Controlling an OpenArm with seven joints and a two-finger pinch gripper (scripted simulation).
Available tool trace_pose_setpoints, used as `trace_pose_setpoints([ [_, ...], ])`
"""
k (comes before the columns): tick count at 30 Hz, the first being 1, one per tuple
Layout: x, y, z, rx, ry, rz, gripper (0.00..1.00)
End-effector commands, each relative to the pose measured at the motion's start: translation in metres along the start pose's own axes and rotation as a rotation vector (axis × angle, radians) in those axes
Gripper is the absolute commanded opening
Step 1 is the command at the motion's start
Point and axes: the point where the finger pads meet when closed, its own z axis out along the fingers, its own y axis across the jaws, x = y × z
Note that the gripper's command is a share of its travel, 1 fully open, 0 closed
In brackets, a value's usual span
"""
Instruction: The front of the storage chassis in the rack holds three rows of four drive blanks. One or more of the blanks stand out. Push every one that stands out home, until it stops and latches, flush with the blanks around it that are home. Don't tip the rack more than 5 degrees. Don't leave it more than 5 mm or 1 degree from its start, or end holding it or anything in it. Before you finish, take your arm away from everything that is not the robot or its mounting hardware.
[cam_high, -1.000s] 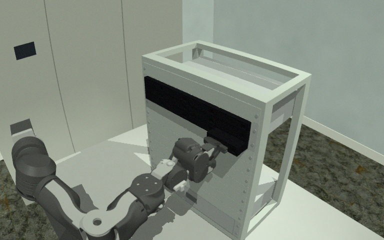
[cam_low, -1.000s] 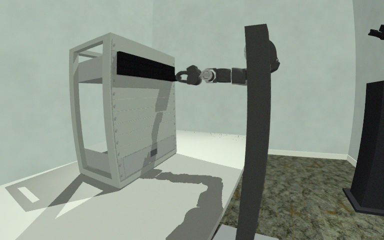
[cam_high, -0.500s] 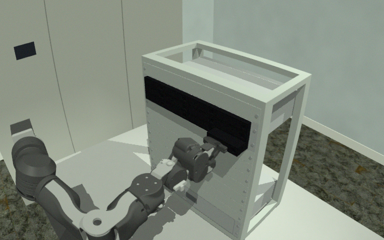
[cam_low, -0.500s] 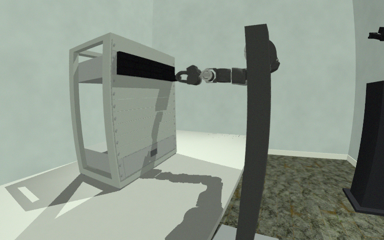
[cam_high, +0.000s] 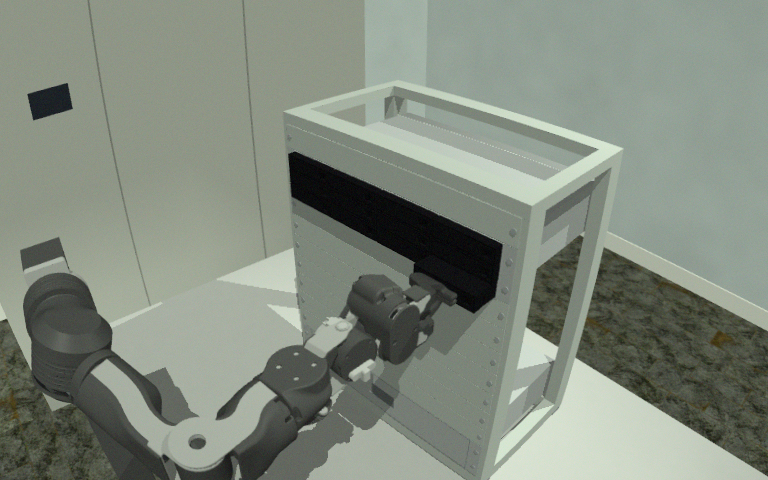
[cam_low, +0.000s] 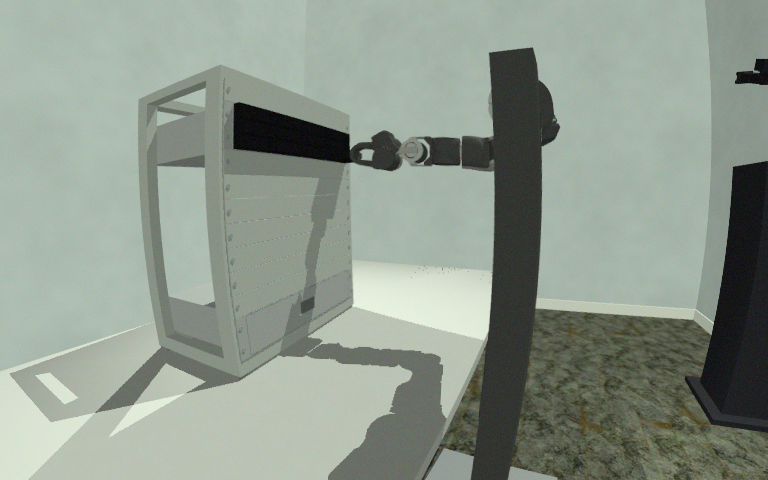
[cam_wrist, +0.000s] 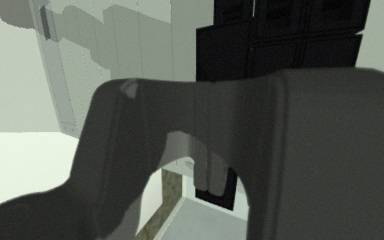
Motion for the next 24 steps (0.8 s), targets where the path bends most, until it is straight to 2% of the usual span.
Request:
trace_pose_setpoints([
  [1, 0.001, 0.001, 0.003, 0.001, 0.004, -0.004, 0.00],
  [14, 0.001, 0.001, 0.007, 0.001, 0.004, -0.004, 0.00],
  [24, 0.002, 0.001, 0.016, 0.002, 0.004, -0.004, 0.00],
])
